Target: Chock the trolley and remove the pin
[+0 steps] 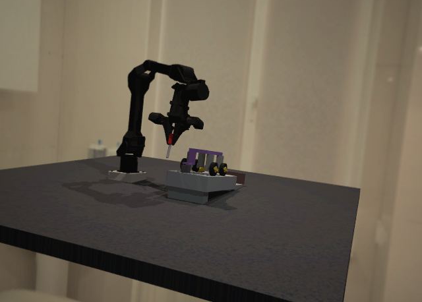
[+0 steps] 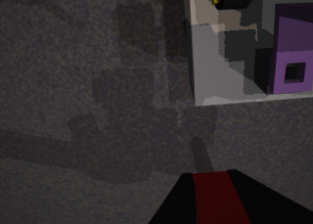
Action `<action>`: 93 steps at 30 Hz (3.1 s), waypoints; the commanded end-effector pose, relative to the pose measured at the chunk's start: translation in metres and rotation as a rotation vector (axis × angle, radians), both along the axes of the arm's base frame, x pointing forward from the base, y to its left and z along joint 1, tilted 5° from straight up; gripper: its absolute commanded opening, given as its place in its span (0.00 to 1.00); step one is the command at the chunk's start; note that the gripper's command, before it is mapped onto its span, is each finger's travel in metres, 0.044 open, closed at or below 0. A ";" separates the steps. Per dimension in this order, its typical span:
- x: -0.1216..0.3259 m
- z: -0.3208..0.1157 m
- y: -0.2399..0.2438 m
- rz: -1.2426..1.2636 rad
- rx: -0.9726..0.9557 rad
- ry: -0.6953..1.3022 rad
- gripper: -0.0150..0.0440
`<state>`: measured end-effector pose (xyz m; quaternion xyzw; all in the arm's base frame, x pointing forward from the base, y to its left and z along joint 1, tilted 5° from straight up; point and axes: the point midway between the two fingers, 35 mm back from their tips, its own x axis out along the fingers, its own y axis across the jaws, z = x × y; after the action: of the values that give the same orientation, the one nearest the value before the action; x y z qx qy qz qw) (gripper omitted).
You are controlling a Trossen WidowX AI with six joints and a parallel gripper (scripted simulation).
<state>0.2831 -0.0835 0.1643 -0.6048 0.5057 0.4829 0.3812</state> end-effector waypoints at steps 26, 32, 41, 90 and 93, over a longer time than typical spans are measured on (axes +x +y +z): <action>-0.036 -0.008 0.059 0.004 0.003 -0.005 0.25; -0.041 -0.012 0.082 0.004 0.005 -0.004 0.25; -0.048 -0.016 0.117 0.004 0.009 -0.004 0.25; -0.074 -0.025 0.214 0.463 0.096 0.085 0.25; -0.074 -0.025 0.214 0.552 0.110 0.099 0.25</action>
<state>0.2094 0.1303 0.1379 -0.6640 0.3505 0.6047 0.2657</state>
